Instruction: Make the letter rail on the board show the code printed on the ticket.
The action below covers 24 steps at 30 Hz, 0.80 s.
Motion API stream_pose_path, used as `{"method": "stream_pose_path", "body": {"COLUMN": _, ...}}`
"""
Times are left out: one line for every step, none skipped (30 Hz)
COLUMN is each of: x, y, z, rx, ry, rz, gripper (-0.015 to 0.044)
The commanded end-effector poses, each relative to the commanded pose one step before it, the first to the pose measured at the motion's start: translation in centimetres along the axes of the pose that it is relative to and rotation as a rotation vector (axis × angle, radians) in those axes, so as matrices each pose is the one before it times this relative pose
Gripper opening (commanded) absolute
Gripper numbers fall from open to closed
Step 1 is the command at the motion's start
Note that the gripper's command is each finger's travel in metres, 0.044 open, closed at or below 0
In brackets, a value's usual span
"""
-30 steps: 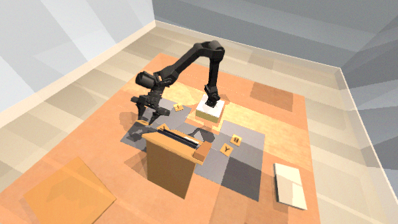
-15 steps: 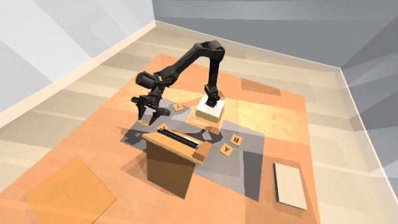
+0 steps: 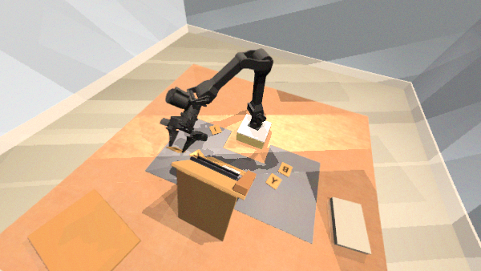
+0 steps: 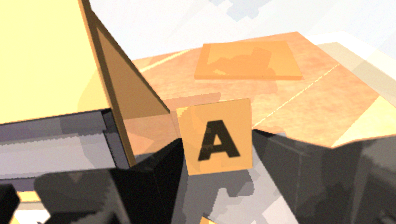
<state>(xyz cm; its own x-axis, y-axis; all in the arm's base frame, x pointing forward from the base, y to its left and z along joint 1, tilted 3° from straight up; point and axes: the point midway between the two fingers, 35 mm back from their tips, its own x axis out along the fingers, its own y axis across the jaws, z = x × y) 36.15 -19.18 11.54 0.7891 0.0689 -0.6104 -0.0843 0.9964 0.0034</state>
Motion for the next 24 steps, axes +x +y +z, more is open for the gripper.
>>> {"method": "stream_pose_path", "body": {"x": -0.209, "y": 0.2, "z": 0.14, "rx": 0.0002, "ry": -0.00246, "rz": -0.00813, "gripper": 0.0}}
{"method": "stream_pose_path", "body": {"x": -0.008, "y": 0.05, "z": 0.006, "rx": 0.0, "ry": 0.0, "rz": 0.00003, "gripper": 0.0}}
{"method": "stream_pose_path", "body": {"x": -0.008, "y": 0.05, "z": 0.006, "rx": 0.0, "ry": 0.0, "rz": 0.00003, "gripper": 0.0}}
{"method": "stream_pose_path", "body": {"x": -0.007, "y": 0.05, "z": 0.005, "rx": 0.0, "ry": 0.0, "rz": 0.00003, "gripper": 0.0}}
{"method": "stream_pose_path", "body": {"x": -0.007, "y": 0.05, "z": 0.005, "rx": 0.0, "ry": 0.0, "rz": 0.00003, "gripper": 0.0}}
{"method": "stream_pose_path", "body": {"x": -0.006, "y": 0.05, "z": 0.005, "rx": 0.0, "ry": 0.0, "rz": 0.00003, "gripper": 0.0}}
{"method": "stream_pose_path", "body": {"x": -0.006, "y": 0.05, "z": 0.005, "rx": 0.0, "ry": 0.0, "rz": 0.00003, "gripper": 0.0}}
{"method": "stream_pose_path", "body": {"x": -0.005, "y": 0.05, "z": 0.005, "rx": 0.0, "ry": 0.0, "rz": 0.00003, "gripper": 0.0}}
{"method": "stream_pose_path", "body": {"x": -0.005, "y": 0.05, "z": 0.005, "rx": 0.0, "ry": 0.0, "rz": 0.00003, "gripper": 0.0}}
{"method": "stream_pose_path", "body": {"x": -0.004, "y": 0.05, "z": 0.004, "rx": 0.0, "ry": 0.0, "rz": 0.00003, "gripper": 0.0}}
{"method": "stream_pose_path", "body": {"x": -0.003, "y": 0.05, "z": 0.004, "rx": 0.0, "ry": 0.0, "rz": 0.00003, "gripper": 0.0}}
{"method": "stream_pose_path", "body": {"x": -0.003, "y": 0.05, "z": 0.004, "rx": 0.0, "ry": 0.0, "rz": 0.00003, "gripper": 0.0}}
{"method": "stream_pose_path", "body": {"x": -0.002, "y": 0.05, "z": 0.003, "rx": 0.0, "ry": 0.0, "rz": 0.00003, "gripper": 0.0}}
{"method": "stream_pose_path", "body": {"x": -0.002, "y": 0.05, "z": 0.003, "rx": 0.0, "ry": 0.0, "rz": 0.00003, "gripper": 0.0}}
{"method": "stream_pose_path", "body": {"x": -0.002, "y": 0.05, "z": 0.003, "rx": 0.0, "ry": 0.0, "rz": 0.00003, "gripper": 0.0}}
{"method": "stream_pose_path", "body": {"x": -0.001, "y": 0.05, "z": 0.002, "rx": 0.0, "ry": 0.0, "rz": 0.00003, "gripper": 0.0}}
{"method": "stream_pose_path", "body": {"x": -0.001, "y": 0.05, "z": 0.002, "rx": 0.0, "ry": 0.0, "rz": 0.00003, "gripper": 0.0}}
{"method": "stream_pose_path", "body": {"x": 0.0, "y": 0.05, "z": 0.001, "rx": 0.0, "ry": 0.0, "rz": 0.00003, "gripper": 0.0}}
{"method": "stream_pose_path", "body": {"x": 0.0, "y": 0.05, "z": 0.001, "rx": 0.0, "ry": 0.0, "rz": 0.00003, "gripper": 0.0}}
{"method": "stream_pose_path", "body": {"x": 0.0, "y": 0.05, "z": 0.001, "rx": 0.0, "ry": 0.0, "rz": 0.00003, "gripper": 0.0}}
{"method": "stream_pose_path", "body": {"x": 0.001, "y": 0.05, "z": 0.0, "rx": 0.0, "ry": 0.0, "rz": 0.00003, "gripper": 0.0}}
{"method": "stream_pose_path", "body": {"x": 0.001, "y": 0.05, "z": 0.0, "rx": 0.0, "ry": 0.0, "rz": 0.00003, "gripper": 0.0}}
{"method": "stream_pose_path", "body": {"x": 0.001, "y": 0.05, "z": 0.0, "rx": 0.0, "ry": 0.0, "rz": 0.00003, "gripper": 0.0}}
{"method": "stream_pose_path", "body": {"x": 0.001, "y": 0.05, "z": -0.001, "rx": 0.0, "ry": 0.0, "rz": 0.00003, "gripper": 0.0}}
